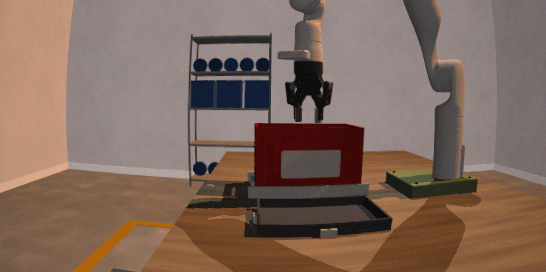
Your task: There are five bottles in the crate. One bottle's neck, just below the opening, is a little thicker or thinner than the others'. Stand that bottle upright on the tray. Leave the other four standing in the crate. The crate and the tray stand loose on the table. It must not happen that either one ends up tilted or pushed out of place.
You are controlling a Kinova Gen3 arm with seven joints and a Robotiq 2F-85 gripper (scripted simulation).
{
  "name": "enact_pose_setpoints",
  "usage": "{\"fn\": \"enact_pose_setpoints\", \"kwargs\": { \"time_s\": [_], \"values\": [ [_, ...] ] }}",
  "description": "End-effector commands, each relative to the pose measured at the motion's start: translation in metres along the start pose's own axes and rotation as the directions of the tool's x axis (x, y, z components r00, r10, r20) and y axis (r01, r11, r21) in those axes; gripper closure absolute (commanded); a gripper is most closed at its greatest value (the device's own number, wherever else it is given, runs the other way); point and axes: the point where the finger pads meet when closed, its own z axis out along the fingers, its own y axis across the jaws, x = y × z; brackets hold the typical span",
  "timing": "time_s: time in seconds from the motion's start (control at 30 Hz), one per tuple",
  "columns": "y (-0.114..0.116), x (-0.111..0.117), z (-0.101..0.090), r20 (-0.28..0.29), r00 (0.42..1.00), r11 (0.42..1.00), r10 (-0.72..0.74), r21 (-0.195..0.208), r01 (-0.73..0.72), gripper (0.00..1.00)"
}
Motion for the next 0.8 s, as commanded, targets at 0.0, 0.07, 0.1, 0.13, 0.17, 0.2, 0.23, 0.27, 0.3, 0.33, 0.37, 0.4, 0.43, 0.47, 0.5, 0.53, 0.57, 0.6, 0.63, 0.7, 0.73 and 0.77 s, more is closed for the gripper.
{"fn": "enact_pose_setpoints", "kwargs": {
  "time_s": [0.0,0.07,0.1,0.13,0.17,0.2,0.23,0.27,0.3,0.33,0.37,0.4,0.43,0.47,0.5,0.53,0.57,0.6,0.63,0.7,0.73,0.77],
  "values": [
    [0.0003,0.0002,-0.0005,-0.001,1.000,1.000,0.000,-0.001,0.000,0.36],
    [0.0003,0.0002,-0.0005,-0.001,1.000,1.000,0.000,-0.001,0.000,0.36],
    [0.0003,0.0002,-0.0005,-0.001,1.000,1.000,0.000,-0.001,0.000,0.36],
    [0.0003,0.0002,-0.0005,-0.001,1.000,1.000,0.000,-0.001,0.000,0.36],
    [0.0003,0.0002,-0.0004,-0.001,1.000,1.000,0.000,-0.001,0.000,0.36],
    [0.0003,0.0002,-0.0004,-0.001,1.000,1.000,0.000,-0.001,0.000,0.36],
    [0.0003,0.0002,-0.0003,-0.001,1.000,1.000,0.000,-0.001,0.000,0.36],
    [0.0003,0.0002,-0.0001,-0.001,1.000,1.000,0.000,-0.001,0.000,0.36],
    [0.0003,0.0002,0.0001,-0.001,1.000,1.000,0.000,-0.001,0.000,0.36],
    [0.0003,0.0002,0.0003,-0.001,1.000,1.000,0.000,-0.001,0.000,0.36],
    [0.0003,0.0002,0.0006,-0.001,1.000,1.000,0.000,-0.001,0.000,0.36],
    [0.0003,0.0002,0.0010,-0.001,1.000,1.000,0.000,-0.001,0.000,0.36],
    [0.0003,0.0002,0.0014,-0.001,1.000,1.000,0.000,-0.001,0.000,0.36],
    [0.0003,0.0002,0.0020,-0.001,1.000,1.000,0.000,-0.001,0.000,0.36],
    [0.0003,0.0002,0.0025,-0.001,1.000,1.000,0.000,-0.001,0.000,0.36],
    [0.0003,0.0002,0.0032,-0.001,1.000,1.000,0.000,-0.001,0.000,0.36],
    [0.0003,0.0002,0.0039,-0.001,1.000,1.000,0.000,-0.001,0.000,0.36],
    [0.0003,0.0002,0.0039,-0.001,1.000,1.000,0.000,-0.001,0.000,0.36],
    [0.0003,0.0002,0.0039,-0.001,1.000,1.000,0.000,-0.001,0.000,0.36],
    [0.0003,0.0002,0.0055,-0.001,1.000,1.000,0.000,-0.001,0.000,0.36],
    [0.0003,0.0002,0.0064,-0.001,1.000,1.000,0.000,-0.001,0.000,0.36],
    [0.0003,0.0002,0.0074,-0.001,1.000,1.000,0.000,-0.001,0.000,0.36]
  ]
}}
